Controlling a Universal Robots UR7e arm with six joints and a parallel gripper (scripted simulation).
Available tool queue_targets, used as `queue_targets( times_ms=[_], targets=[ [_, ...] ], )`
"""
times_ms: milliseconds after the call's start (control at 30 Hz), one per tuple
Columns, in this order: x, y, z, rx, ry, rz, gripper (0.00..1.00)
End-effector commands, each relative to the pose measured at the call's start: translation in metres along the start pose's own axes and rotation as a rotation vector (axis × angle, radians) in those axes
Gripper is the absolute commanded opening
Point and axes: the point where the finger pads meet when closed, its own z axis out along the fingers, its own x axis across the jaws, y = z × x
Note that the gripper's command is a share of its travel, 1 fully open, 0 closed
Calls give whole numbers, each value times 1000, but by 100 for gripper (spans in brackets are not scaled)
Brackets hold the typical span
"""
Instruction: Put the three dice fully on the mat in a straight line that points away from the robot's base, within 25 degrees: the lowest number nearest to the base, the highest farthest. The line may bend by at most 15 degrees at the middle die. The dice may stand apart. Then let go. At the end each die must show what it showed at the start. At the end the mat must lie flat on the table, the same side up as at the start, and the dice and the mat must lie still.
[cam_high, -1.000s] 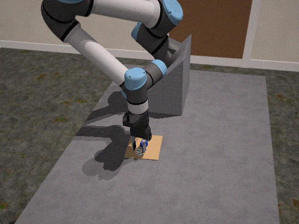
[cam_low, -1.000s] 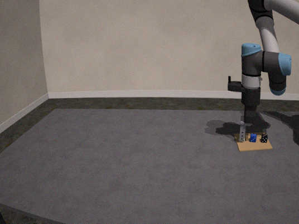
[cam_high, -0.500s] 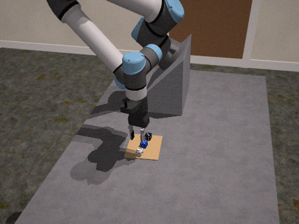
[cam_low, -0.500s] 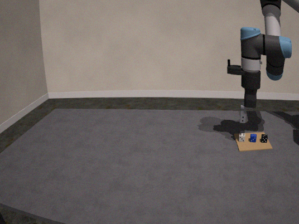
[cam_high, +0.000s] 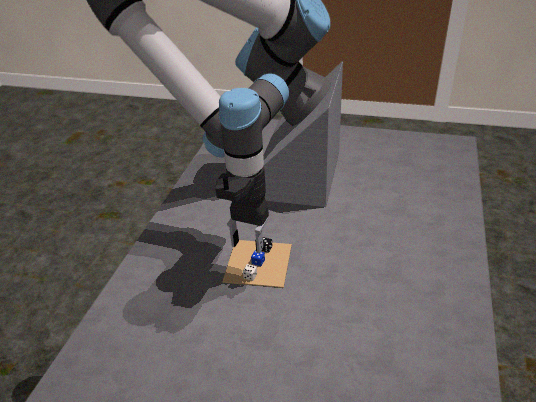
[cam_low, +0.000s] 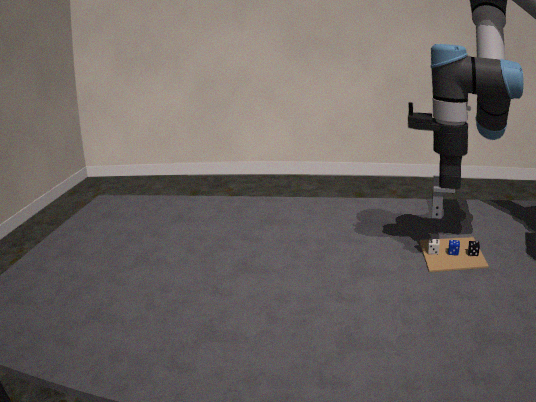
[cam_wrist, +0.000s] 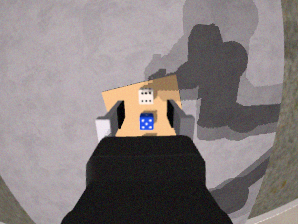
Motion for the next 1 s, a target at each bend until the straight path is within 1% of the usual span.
queue_targets(
  times_ms=[0,467,567,733,967],
  targets=[
    [1,-2,-1,3,1,3,100],
    [1,-2,-2,4,1,3,100],
    [1,-2,-5,5,1,3,100],
    [1,-3,-16,6,1,4,100],
    [1,-3,-44,6,1,4,100]
  ],
)
